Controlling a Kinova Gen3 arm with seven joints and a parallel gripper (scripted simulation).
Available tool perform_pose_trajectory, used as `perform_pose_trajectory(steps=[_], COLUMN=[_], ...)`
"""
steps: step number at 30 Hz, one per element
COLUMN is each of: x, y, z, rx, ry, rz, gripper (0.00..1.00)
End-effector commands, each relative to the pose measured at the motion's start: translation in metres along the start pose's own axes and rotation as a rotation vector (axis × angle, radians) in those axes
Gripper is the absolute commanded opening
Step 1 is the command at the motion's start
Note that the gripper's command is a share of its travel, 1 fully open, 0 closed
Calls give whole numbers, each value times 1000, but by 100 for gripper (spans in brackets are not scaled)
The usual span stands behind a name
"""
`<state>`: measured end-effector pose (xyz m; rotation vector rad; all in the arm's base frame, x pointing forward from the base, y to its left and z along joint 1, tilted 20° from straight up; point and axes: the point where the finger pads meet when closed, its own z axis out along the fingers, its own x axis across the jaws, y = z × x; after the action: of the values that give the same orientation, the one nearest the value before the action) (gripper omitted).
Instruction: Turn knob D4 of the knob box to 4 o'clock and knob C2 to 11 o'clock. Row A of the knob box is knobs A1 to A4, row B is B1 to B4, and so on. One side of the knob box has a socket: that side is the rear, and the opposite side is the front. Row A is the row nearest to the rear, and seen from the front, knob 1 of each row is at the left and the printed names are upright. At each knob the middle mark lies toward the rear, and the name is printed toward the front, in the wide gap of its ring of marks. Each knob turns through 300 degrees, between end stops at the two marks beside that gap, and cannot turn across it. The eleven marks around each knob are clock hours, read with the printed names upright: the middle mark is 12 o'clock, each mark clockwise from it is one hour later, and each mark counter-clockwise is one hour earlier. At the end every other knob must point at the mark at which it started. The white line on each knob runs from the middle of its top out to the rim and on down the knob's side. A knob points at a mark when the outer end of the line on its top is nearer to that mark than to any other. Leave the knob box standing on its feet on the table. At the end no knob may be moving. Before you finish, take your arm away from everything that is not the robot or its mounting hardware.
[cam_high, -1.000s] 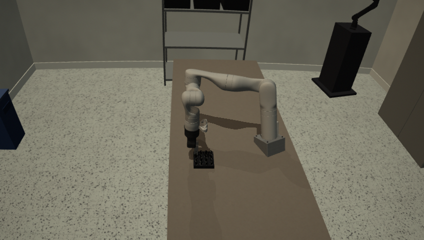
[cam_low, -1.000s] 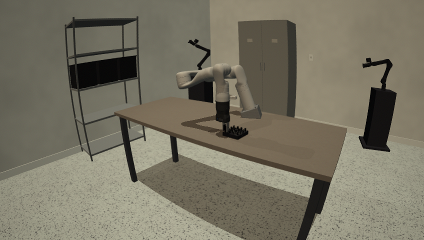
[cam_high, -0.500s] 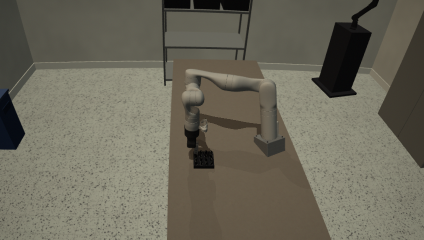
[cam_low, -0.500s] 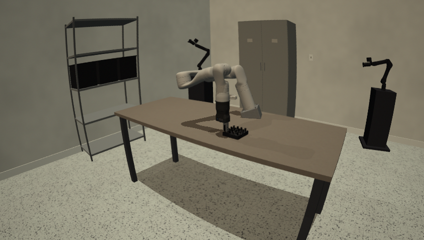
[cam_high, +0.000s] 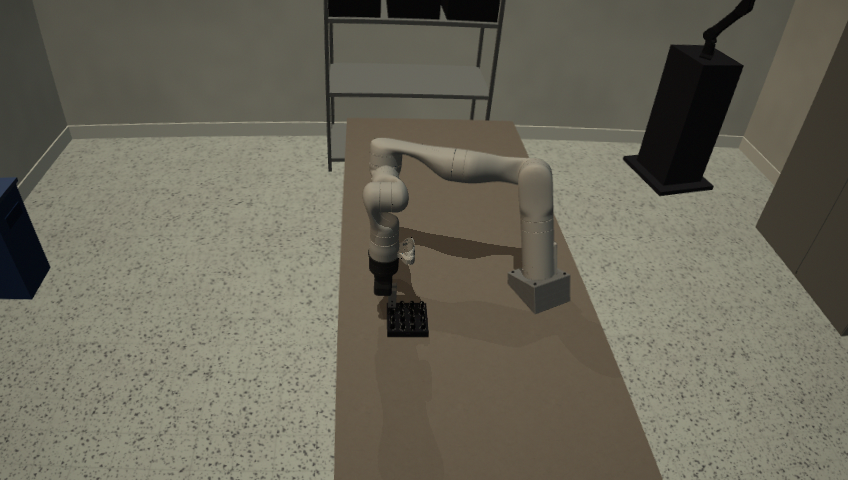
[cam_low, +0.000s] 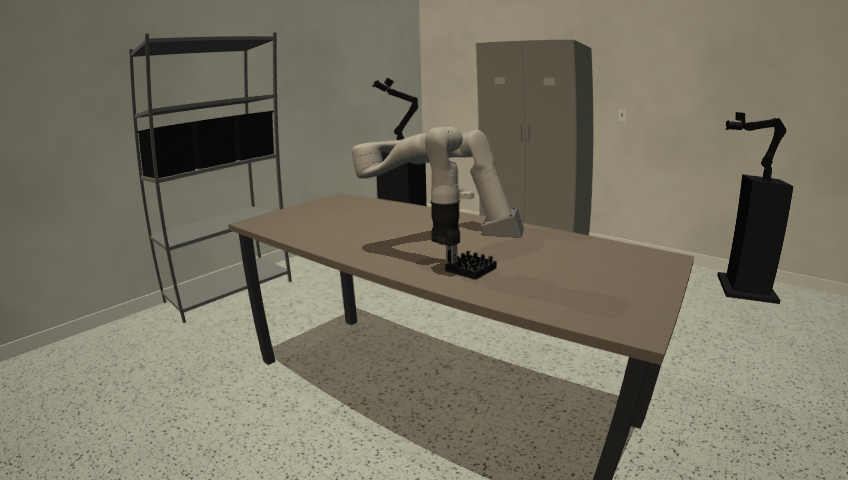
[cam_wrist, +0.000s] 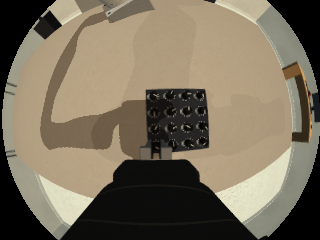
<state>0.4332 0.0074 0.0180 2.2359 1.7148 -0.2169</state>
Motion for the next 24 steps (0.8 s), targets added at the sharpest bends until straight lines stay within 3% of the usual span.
perform_pose_trajectory(steps=[1, 24], x=[0, 0], y=[0, 0], z=[-1, -1], rx=[-2, -2], ry=[1, 1], rz=[0, 74], gripper=[30, 30])
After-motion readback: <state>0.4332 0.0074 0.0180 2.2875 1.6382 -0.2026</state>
